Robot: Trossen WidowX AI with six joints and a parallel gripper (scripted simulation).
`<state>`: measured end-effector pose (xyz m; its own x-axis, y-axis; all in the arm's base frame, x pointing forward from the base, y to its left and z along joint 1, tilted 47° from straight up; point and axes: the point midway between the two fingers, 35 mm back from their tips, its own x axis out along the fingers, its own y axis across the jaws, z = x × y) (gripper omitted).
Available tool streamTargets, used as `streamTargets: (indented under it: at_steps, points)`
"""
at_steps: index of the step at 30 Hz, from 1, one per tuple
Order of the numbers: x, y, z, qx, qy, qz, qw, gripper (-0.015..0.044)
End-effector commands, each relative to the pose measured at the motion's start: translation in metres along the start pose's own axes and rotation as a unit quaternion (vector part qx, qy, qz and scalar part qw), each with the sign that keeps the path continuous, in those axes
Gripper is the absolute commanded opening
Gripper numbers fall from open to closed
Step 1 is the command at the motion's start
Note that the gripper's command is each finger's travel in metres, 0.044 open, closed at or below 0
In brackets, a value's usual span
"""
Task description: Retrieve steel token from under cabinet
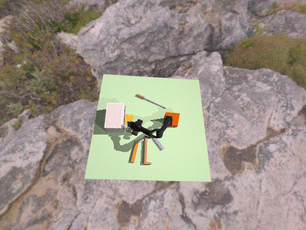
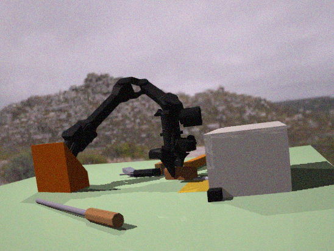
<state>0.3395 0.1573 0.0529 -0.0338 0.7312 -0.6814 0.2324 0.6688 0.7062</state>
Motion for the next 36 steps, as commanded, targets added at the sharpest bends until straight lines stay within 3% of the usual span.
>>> streamTargets:
  at_steps: [1, 36]
  points:
    - [0.0, 0.001, 0.006, -0.003, -0.001, 0.001, 1.0, 0.0]
    - [0.0, 0.003, 0.041, -0.004, -0.001, 0.002, 1.0, 0.0]
